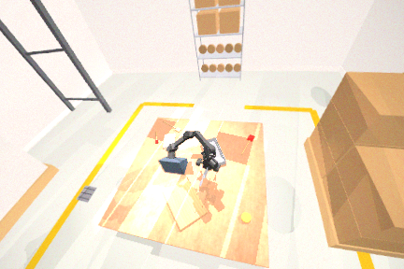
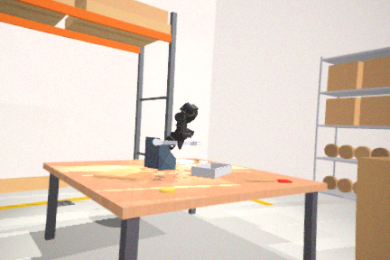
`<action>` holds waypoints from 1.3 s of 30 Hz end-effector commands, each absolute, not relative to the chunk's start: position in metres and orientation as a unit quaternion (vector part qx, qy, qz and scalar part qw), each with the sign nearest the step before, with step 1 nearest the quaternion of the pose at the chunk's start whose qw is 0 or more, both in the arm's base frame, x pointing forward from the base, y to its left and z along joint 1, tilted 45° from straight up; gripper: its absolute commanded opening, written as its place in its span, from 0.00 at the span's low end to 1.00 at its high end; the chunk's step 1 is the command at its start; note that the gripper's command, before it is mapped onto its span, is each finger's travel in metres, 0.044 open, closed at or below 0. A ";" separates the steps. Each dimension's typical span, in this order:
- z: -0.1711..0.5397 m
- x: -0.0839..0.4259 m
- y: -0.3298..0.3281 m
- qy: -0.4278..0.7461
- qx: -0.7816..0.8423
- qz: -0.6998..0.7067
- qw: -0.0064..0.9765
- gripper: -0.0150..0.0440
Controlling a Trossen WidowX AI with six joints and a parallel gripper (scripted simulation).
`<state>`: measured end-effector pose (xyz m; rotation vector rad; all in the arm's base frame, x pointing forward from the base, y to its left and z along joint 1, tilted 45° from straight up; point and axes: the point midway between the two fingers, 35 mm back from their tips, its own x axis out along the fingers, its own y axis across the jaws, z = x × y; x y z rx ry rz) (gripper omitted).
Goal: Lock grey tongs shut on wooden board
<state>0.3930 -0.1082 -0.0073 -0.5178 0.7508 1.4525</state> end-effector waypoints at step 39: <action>-0.061 0.349 -0.175 0.551 0.035 0.460 0.695 0.00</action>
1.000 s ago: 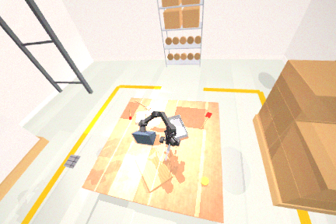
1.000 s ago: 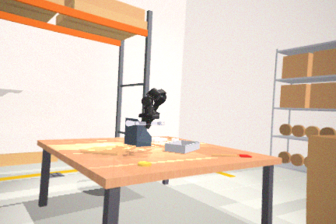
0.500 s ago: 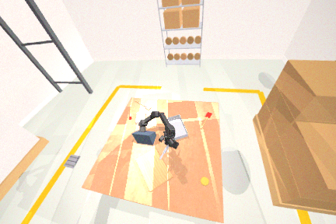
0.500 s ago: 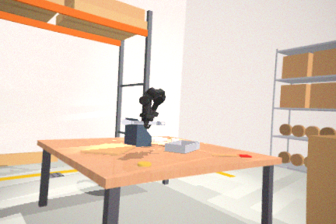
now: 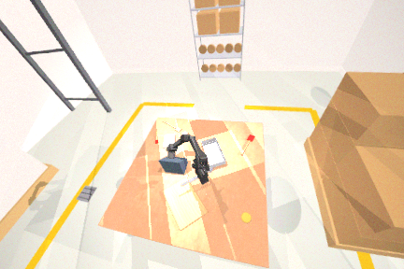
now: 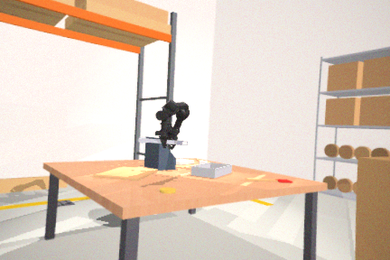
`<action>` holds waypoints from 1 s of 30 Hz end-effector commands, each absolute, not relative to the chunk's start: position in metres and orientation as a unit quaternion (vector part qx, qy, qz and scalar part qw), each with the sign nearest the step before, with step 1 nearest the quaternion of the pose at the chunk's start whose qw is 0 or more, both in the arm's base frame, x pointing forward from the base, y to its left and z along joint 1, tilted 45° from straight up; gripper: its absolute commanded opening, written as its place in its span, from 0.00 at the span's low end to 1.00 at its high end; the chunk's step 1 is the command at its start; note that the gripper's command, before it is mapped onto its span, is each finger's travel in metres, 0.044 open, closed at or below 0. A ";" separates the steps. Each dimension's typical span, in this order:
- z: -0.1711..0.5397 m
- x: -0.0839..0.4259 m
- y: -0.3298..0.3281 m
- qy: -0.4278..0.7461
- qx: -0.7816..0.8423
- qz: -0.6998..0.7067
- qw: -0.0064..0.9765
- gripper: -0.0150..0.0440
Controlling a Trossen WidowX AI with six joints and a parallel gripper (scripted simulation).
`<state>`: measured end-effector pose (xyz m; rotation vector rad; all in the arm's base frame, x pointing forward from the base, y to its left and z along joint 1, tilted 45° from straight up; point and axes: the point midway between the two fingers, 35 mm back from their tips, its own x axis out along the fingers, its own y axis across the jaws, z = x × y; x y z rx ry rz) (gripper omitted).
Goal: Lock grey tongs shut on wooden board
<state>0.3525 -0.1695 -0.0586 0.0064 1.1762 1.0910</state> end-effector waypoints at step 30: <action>-0.086 0.313 -0.210 0.713 0.402 0.084 0.568 0.00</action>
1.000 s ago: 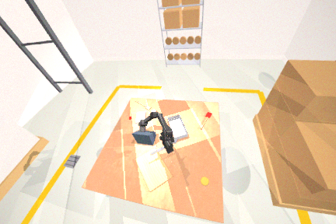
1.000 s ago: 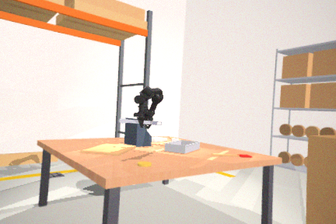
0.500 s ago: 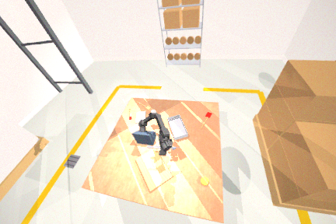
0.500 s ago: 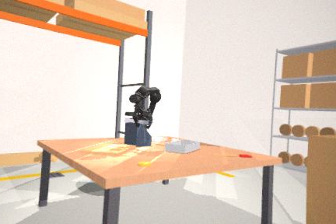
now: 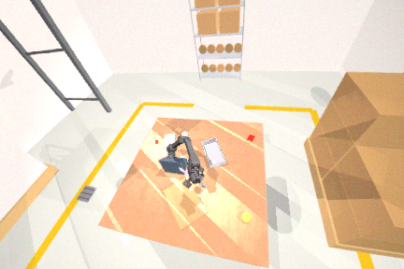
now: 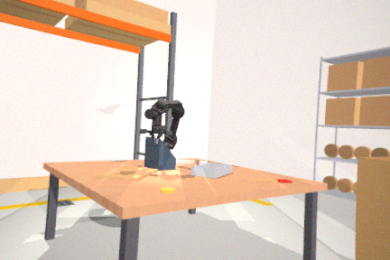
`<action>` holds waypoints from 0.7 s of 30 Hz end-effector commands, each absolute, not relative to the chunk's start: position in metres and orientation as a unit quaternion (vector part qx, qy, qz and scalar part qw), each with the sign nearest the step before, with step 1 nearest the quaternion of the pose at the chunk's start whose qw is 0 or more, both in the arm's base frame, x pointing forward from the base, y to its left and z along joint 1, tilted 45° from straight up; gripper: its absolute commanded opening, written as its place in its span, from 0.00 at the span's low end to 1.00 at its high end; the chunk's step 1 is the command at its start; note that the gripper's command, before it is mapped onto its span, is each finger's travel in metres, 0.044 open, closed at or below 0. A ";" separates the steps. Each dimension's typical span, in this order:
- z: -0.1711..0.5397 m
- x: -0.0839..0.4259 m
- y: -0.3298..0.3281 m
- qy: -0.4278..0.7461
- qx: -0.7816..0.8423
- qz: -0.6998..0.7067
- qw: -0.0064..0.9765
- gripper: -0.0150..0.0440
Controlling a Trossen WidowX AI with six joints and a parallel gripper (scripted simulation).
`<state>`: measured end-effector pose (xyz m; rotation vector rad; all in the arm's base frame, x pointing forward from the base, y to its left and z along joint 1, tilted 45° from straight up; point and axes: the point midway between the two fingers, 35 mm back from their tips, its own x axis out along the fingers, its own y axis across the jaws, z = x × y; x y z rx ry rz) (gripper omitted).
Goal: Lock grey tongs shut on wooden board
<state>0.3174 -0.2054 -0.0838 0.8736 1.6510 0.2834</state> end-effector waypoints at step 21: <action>-0.103 0.286 -0.231 0.690 0.590 -0.200 0.369 0.00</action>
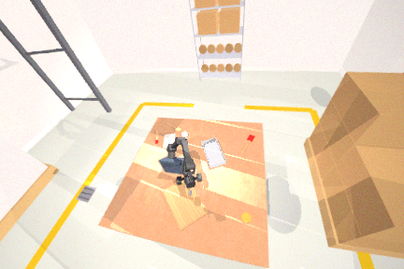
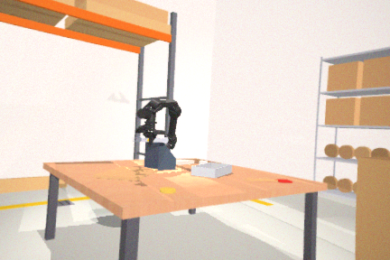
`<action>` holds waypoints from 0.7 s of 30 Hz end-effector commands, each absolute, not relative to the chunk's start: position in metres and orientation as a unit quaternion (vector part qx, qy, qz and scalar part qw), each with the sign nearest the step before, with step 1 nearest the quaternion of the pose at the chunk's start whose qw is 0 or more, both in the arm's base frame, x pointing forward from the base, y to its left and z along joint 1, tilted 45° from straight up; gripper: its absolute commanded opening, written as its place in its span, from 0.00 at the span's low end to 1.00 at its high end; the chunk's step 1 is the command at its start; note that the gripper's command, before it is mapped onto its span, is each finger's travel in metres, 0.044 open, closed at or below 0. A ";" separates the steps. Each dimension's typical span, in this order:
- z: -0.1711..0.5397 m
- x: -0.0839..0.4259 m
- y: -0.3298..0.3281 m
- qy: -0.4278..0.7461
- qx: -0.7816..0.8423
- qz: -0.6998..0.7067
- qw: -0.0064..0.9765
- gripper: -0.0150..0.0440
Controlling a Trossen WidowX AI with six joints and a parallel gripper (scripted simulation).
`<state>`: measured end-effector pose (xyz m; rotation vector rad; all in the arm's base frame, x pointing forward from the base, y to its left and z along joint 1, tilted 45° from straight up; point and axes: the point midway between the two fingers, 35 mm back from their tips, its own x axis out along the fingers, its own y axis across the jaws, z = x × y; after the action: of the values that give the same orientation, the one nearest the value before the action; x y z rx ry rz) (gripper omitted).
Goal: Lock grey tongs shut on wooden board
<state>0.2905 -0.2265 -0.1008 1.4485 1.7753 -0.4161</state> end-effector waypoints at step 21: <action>-0.119 0.257 -0.248 0.560 0.685 -0.452 0.111 0.00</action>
<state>0.2618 -0.2444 -0.1173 1.9588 1.6818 -1.2207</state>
